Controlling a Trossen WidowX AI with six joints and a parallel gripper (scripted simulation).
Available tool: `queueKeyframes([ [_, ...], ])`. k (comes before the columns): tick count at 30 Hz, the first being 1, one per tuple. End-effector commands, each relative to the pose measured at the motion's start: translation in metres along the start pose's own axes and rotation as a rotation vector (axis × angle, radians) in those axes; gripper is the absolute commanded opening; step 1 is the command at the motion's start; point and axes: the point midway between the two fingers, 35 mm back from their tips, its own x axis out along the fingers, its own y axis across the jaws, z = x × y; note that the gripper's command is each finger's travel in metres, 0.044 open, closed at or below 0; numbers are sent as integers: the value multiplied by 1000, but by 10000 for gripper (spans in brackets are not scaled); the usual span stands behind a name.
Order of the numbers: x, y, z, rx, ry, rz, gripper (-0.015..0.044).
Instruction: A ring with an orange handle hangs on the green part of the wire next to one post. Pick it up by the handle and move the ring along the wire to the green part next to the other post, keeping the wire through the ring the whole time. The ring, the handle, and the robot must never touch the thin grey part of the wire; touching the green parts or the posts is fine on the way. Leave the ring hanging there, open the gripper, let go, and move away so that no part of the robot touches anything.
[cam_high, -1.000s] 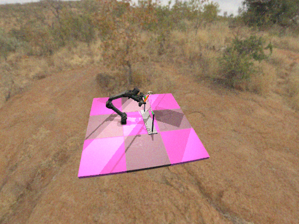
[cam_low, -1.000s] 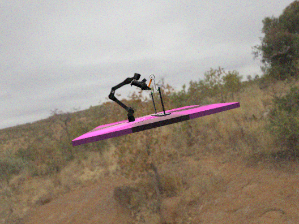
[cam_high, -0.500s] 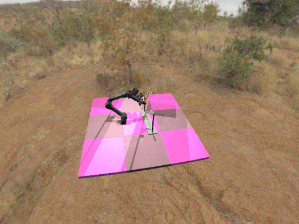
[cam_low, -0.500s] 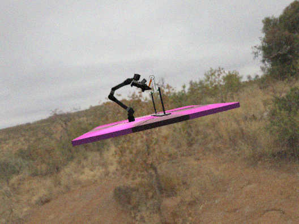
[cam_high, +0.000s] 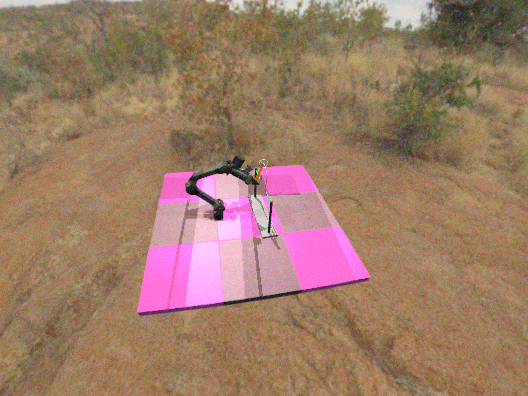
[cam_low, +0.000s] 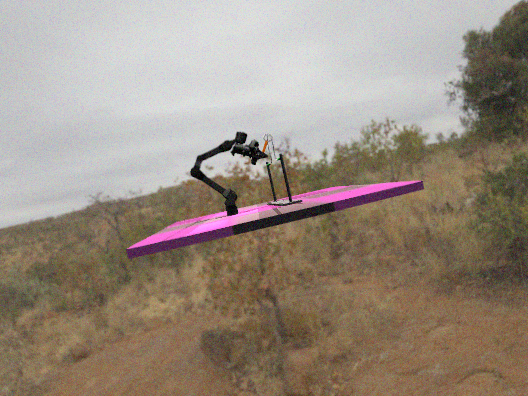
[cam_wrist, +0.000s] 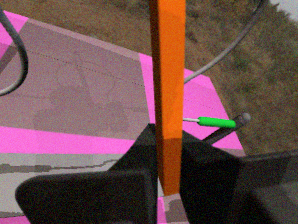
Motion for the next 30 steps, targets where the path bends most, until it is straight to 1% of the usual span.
queueKeyframes([
  [1, -1, -3, 0, -52, -12, -36, -150],
  [30, -1, -21, 4, -403, -61, -268, -150],
])
